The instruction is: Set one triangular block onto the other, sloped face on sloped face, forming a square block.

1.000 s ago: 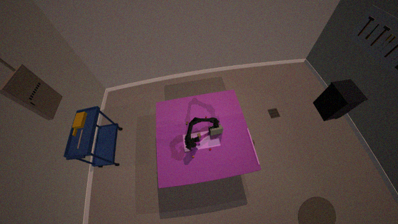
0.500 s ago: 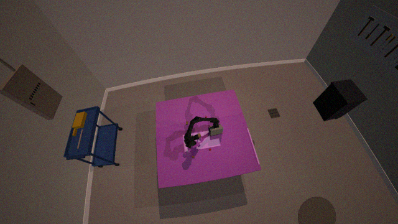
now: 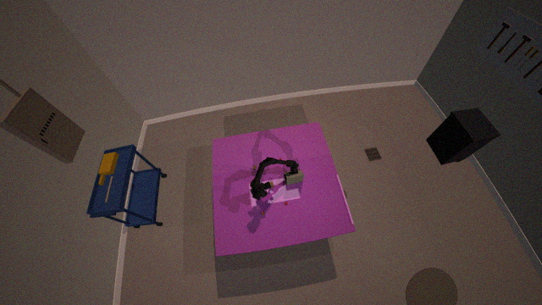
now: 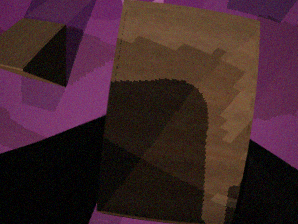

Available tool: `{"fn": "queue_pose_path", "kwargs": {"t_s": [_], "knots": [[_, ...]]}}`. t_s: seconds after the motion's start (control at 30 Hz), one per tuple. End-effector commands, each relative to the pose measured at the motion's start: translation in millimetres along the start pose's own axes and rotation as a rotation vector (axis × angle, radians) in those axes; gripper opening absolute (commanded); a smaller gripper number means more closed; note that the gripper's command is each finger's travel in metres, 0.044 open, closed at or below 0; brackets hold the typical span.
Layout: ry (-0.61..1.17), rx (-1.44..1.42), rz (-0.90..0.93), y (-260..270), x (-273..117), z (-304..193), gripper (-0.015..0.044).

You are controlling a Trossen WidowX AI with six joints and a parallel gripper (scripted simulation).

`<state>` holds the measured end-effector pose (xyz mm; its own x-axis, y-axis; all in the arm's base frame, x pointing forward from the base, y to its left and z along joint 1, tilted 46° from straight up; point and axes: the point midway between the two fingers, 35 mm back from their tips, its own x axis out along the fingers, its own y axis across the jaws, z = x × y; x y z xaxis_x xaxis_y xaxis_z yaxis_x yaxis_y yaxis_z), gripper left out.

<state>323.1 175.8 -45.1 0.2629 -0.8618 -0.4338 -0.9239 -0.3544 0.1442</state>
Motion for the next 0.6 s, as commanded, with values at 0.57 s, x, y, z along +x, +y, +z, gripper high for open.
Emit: {"fn": "queue_pose_path", "kwargs": {"t_s": [0.57], "knots": [[-0.561, 0.099, 0.038, 3.2, 7.8, -14.2, 0.0000]]}}
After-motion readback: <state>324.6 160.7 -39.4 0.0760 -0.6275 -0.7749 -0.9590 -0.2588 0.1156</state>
